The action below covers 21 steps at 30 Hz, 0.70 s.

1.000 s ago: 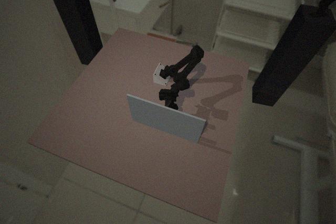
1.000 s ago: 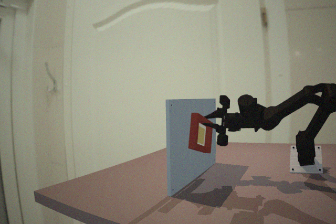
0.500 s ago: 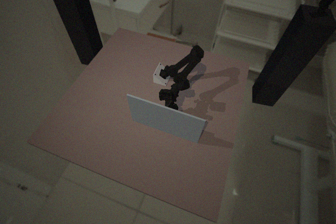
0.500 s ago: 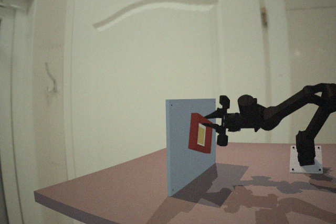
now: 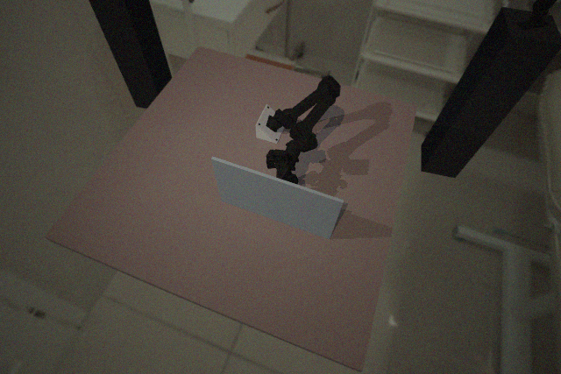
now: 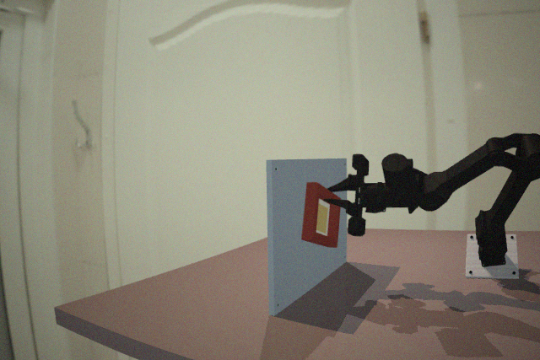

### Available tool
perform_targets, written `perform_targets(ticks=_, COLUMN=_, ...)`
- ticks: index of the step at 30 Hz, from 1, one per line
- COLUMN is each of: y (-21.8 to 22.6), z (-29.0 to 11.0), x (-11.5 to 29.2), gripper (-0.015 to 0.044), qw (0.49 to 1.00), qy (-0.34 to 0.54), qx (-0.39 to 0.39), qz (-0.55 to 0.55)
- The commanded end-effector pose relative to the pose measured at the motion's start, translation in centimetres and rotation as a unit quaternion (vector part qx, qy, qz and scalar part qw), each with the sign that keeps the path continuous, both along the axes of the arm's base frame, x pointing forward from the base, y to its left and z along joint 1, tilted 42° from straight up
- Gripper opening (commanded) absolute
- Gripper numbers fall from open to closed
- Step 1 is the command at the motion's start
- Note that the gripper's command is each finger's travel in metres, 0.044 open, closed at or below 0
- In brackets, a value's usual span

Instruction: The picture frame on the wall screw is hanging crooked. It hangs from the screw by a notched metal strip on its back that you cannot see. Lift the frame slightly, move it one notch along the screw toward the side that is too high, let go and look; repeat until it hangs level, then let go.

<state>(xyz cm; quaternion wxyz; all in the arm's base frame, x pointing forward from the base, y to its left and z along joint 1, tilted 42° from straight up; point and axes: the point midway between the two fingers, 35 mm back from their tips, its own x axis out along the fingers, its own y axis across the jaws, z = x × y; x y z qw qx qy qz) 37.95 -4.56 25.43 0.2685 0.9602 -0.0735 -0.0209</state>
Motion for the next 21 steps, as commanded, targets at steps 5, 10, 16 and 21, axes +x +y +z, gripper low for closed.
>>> perform_targets(ticks=5, y=0.01, z=0.02, x=0.01, gripper=0.0000, qw=1.000, qy=-0.003, qx=0.001, qz=-0.006)
perform_targets(ticks=10, y=0.13, z=-0.02, x=0.03, gripper=0.0000, qw=1.000, qy=-0.002, qx=0.000, qz=-0.003)
perform_targets(ticks=16, y=0.15, z=-0.01, x=0.03, gripper=0.0000, qw=1.000, qy=-0.002, qx=0.000, qz=-0.002)
perform_targets(ticks=21, y=0.20, z=-0.06, x=0.04, gripper=0.0000, qw=1.000, qy=-0.001, qx=-0.003, qz=-0.002)
